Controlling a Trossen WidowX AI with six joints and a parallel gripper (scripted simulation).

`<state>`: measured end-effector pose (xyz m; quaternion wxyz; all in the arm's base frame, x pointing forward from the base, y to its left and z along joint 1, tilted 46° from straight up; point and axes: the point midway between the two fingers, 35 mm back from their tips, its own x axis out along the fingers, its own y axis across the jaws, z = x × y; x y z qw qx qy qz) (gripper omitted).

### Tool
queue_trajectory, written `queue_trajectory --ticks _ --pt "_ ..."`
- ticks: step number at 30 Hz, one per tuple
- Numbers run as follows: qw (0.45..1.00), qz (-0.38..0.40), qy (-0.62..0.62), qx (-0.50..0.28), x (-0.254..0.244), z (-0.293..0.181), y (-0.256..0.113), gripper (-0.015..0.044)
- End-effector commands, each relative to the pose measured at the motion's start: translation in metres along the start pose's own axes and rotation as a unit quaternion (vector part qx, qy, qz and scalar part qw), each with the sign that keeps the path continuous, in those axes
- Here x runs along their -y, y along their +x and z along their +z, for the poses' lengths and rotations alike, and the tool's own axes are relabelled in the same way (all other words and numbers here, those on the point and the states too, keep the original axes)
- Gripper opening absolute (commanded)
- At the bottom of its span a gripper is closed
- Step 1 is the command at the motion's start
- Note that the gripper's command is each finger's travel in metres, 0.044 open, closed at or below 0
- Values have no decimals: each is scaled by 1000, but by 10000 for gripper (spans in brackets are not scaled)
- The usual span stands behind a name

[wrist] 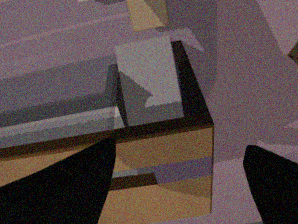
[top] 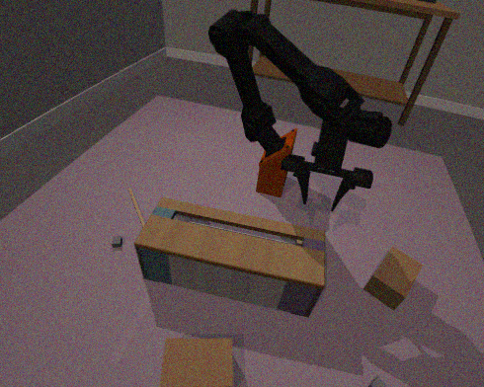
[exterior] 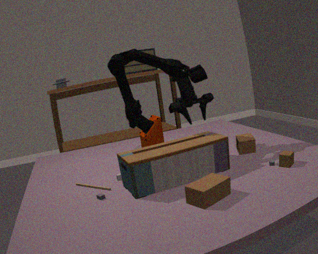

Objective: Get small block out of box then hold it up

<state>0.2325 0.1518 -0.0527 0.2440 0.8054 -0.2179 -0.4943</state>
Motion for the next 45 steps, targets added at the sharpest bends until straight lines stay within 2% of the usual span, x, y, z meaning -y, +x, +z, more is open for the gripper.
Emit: queue_trajectory --ticks 1,11,17,19,31,45 --pt "993 13 -115 -11 -3 7 2 285" --pt "993 13 -115 -10 -3 7 5 285" --pt "993 13 -116 -6 -13 36 76 285" --pt "993 15 -115 -11 -17 41 88 285" --pt "993 15 -115 -12 -17 42 90 285" --pt "993 15 -115 -11 -19 50 112 285"
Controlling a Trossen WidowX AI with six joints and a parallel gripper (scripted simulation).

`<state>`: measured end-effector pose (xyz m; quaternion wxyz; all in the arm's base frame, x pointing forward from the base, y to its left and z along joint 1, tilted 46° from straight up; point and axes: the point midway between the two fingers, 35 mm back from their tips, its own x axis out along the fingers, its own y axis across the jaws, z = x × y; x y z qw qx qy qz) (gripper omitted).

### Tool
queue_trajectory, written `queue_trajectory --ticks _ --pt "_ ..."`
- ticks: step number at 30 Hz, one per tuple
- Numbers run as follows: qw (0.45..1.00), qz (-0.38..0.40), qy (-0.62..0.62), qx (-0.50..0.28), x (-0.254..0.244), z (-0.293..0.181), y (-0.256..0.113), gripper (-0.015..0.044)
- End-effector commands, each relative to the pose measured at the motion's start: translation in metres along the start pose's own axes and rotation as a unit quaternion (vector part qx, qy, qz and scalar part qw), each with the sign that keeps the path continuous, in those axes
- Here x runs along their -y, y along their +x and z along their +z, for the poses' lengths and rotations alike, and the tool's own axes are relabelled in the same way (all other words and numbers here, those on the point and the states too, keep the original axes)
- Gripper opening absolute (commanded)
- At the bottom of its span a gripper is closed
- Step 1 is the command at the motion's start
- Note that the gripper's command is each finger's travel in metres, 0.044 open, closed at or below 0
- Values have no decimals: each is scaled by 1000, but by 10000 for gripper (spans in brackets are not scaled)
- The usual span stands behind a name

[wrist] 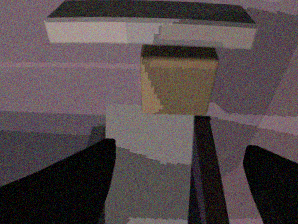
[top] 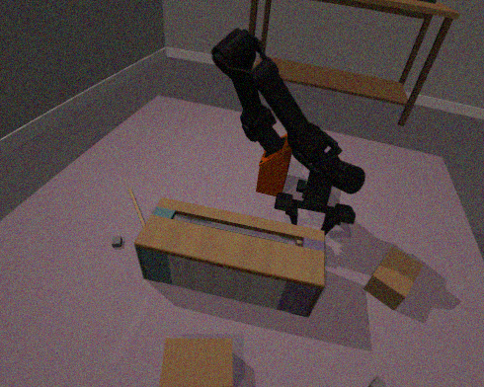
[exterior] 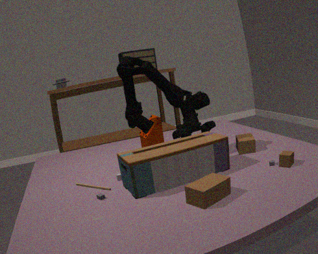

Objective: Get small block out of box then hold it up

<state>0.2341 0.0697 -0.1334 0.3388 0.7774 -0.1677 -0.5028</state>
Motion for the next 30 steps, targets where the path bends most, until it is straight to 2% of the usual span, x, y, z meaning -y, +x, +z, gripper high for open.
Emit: queue_trajectory --ticks 1,25,30 --pt "1000 4 -5 2 -2 6 8 285" --pt "1000 6 -6 1 -5 23 40 285" --pt "1000 6 -6 1 -5 23 40 154"
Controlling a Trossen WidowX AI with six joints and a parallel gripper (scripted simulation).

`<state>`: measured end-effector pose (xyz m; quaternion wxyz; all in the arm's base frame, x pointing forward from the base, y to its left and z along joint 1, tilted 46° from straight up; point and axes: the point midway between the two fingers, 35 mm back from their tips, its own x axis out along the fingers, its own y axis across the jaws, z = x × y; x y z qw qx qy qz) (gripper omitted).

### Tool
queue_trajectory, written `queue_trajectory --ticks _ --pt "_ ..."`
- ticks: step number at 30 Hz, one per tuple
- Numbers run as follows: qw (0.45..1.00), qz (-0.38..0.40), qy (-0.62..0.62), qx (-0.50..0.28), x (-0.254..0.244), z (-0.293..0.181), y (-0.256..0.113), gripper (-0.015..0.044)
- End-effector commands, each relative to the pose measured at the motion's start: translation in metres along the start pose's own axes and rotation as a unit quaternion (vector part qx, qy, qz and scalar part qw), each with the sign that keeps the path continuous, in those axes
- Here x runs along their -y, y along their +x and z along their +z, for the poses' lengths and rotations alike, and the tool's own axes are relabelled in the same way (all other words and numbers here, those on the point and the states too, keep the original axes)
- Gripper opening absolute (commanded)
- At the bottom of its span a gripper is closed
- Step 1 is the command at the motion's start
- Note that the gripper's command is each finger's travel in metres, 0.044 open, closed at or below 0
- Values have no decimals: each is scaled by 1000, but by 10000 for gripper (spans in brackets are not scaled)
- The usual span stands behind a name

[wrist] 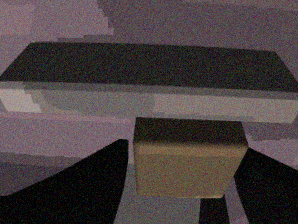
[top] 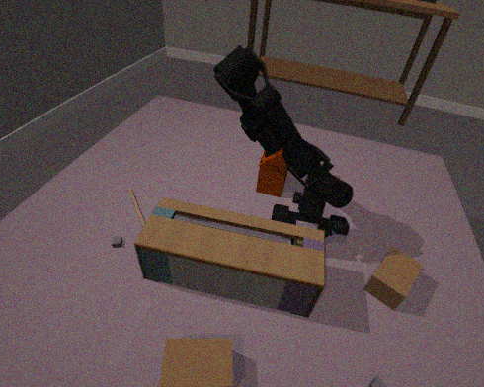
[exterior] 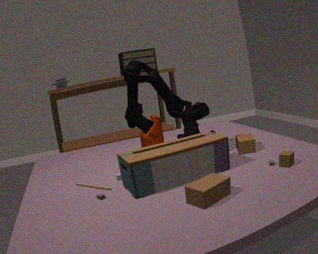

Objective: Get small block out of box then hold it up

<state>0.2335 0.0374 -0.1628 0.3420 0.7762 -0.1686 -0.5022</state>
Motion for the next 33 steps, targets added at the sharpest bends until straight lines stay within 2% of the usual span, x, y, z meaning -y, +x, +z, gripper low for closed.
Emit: queue_trajectory --ticks 1,3,6,8,22,28,33 --pt "1000 3 -4 1 -2 3 1 127" --pt "1000 3 -4 1 -2 3 1 75" --pt "1000 3 -4 1 -2 3 1 55" --pt "1000 -4 11 -2 2 0 0 3" --pt "1000 -1 1 0 1 -24 -54 0" --pt "1000 -1 -1 0 1 -25 -57 0" --pt "999 -21 -40 -6 2 -35 -75 0"
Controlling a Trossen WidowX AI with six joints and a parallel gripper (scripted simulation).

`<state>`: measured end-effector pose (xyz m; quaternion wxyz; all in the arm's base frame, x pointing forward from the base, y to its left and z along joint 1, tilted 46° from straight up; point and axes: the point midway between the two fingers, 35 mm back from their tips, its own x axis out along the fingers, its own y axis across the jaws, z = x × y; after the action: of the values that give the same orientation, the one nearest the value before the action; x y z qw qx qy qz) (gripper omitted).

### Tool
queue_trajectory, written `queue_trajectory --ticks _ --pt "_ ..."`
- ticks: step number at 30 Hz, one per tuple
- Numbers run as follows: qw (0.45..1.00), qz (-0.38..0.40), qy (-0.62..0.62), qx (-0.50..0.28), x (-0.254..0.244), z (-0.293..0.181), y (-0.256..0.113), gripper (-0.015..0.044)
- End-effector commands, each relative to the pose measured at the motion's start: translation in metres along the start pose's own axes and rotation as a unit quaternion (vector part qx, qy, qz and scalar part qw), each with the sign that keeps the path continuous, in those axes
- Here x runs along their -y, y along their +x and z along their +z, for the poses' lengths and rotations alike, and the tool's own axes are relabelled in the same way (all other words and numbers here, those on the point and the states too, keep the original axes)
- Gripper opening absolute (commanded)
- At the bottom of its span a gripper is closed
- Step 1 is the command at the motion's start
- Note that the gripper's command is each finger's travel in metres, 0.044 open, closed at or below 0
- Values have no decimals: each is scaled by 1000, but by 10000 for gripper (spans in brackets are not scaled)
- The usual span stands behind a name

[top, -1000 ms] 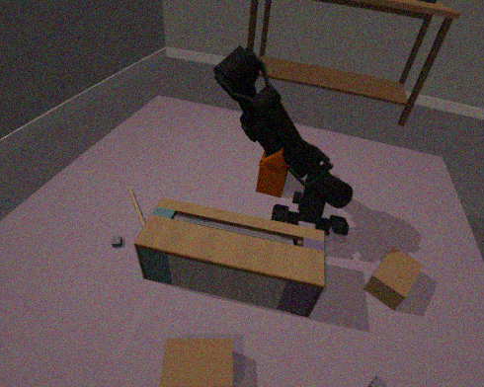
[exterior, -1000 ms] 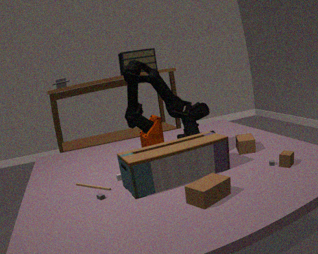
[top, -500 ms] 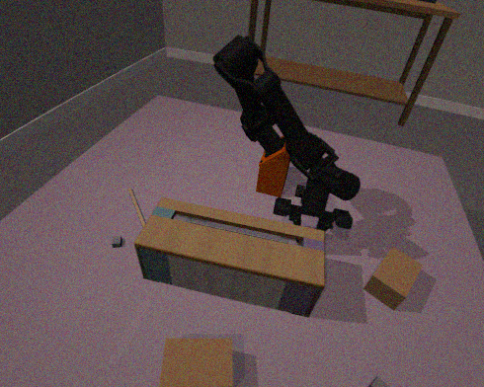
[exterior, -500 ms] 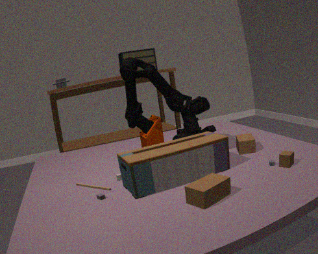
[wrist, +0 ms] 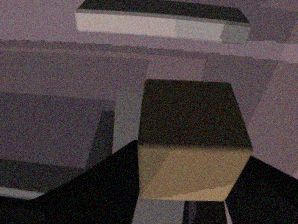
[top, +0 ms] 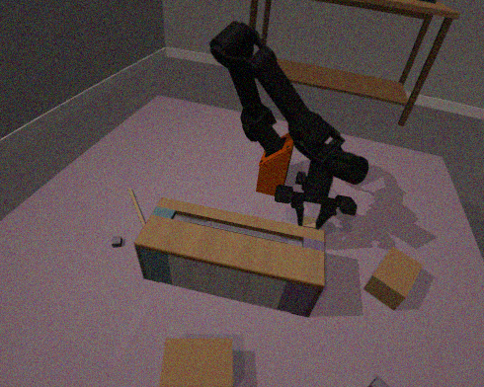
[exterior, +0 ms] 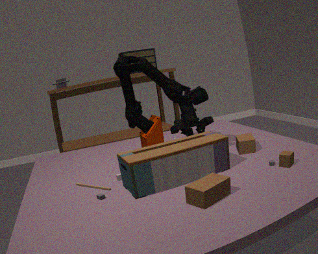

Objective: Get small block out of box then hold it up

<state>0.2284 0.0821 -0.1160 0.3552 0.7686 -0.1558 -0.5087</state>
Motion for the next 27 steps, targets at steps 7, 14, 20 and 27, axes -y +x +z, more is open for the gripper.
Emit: queue_trajectory --ticks 7,14,20,27 --pt "995 -49 -85 -20 1 -24 -44 0" --pt "985 -80 -151 -35 -2 -32 -75 0" --pt "977 -95 -184 -43 -4 -35 -91 0" --pt "977 -95 -184 -43 -4 -35 -91 0"
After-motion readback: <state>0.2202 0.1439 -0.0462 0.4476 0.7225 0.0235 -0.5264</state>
